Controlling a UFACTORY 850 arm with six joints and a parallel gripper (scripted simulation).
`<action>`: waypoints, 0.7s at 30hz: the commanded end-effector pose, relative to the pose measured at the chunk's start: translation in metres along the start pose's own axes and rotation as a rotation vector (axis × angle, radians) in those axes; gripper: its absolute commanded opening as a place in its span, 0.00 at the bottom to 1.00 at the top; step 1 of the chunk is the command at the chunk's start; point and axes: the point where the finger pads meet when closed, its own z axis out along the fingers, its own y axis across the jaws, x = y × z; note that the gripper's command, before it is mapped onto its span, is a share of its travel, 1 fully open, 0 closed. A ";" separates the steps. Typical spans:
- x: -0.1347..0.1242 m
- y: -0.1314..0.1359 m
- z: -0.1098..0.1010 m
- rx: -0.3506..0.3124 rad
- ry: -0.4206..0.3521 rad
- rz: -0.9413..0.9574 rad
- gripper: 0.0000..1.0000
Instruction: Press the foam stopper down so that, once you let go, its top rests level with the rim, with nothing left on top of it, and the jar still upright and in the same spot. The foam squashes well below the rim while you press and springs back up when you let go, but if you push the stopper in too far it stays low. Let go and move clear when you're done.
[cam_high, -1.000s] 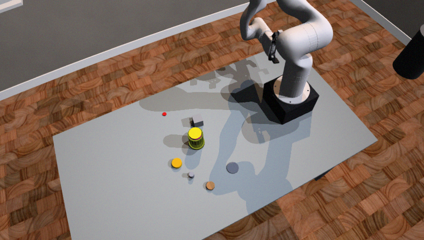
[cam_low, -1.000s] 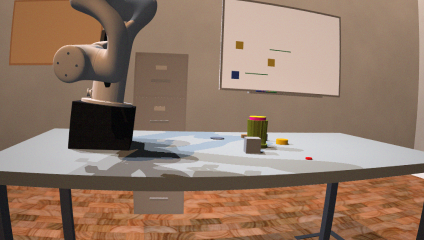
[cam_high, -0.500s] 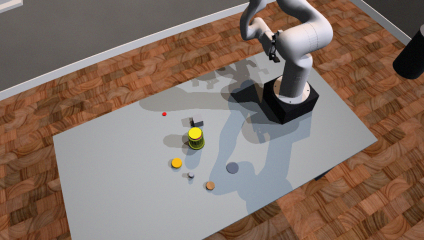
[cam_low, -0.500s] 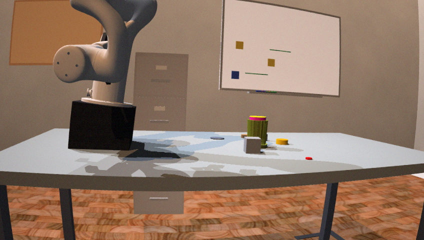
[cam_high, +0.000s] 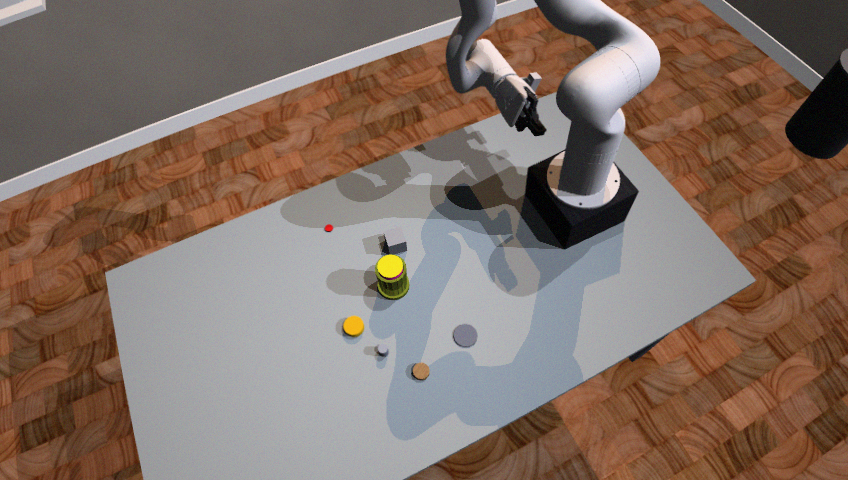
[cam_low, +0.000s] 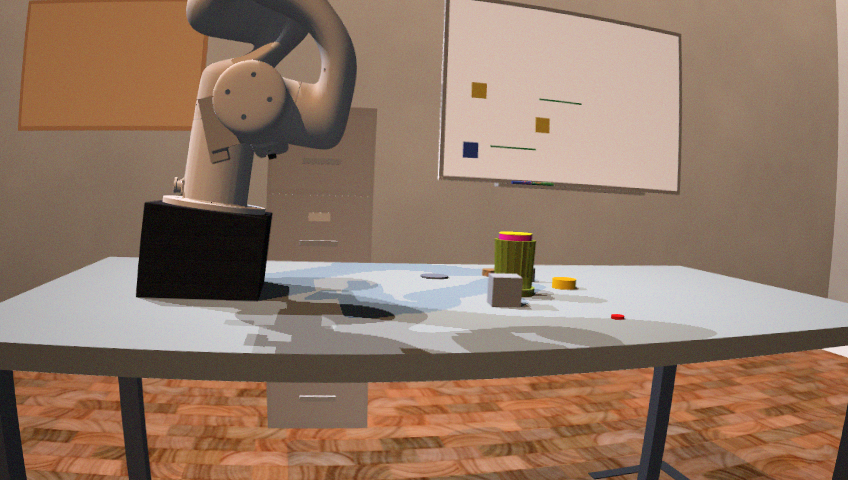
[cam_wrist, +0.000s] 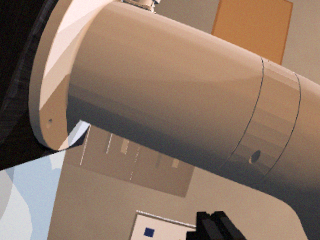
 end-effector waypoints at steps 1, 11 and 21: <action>-0.044 -0.023 0.010 0.103 0.123 -0.098 0.00; -0.120 -0.064 0.032 0.281 0.364 -0.292 0.00; -0.211 -0.115 0.059 0.510 0.675 -0.537 0.00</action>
